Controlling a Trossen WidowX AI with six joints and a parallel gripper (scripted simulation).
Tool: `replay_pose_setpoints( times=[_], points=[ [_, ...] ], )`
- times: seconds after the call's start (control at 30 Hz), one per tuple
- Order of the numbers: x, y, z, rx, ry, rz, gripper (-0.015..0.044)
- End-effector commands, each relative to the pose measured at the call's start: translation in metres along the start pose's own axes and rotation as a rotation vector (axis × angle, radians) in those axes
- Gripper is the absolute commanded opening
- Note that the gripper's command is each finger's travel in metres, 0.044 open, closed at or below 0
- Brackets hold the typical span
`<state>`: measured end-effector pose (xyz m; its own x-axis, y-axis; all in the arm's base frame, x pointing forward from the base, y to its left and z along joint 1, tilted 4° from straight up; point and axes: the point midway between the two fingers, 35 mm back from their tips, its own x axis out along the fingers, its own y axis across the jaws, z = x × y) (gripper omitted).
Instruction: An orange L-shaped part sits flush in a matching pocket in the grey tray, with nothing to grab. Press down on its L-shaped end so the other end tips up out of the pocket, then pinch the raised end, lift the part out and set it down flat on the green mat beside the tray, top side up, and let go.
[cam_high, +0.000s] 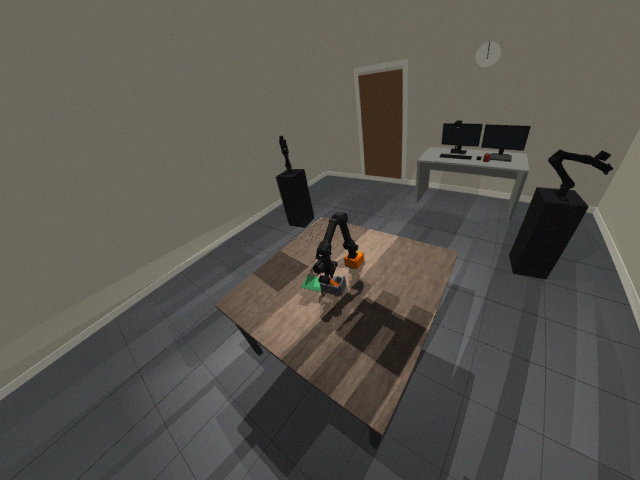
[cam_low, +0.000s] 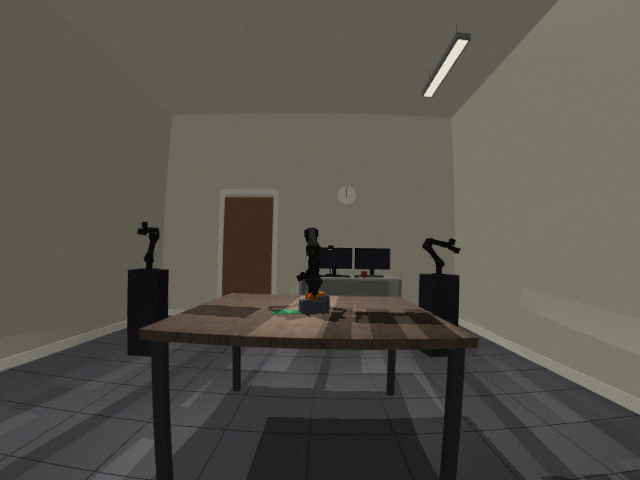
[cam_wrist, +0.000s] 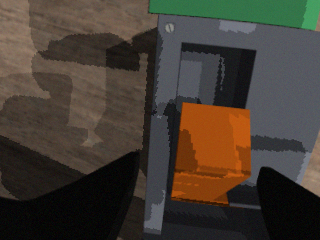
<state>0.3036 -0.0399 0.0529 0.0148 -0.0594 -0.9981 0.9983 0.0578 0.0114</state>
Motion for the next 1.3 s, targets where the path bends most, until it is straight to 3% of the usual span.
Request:
replay_pose_setpoints(
  times=[0.0, 0.37, 0.53, 0.87, 0.97, 1.27],
  points=[
    [0.0103, -0.0019, 0.0001, -0.002, -0.001, -0.014, 0.0280],
    [0.0191, -0.0028, 0.0000, -0.002, -0.001, -0.014, 0.0280],
    [0.0155, -0.0018, -0.0003, 0.003, 0.001, -0.005, 0.0149],
    [0.0155, -0.0018, -0.0003, 0.003, 0.001, -0.005, 0.0082],
    [0.0155, -0.0018, -0.0003, 0.003, 0.001, -0.005, 0.0003],
    [0.0117, -0.0018, -0.0002, 0.002, 0.000, -0.007, 0.0000]
  ],
)
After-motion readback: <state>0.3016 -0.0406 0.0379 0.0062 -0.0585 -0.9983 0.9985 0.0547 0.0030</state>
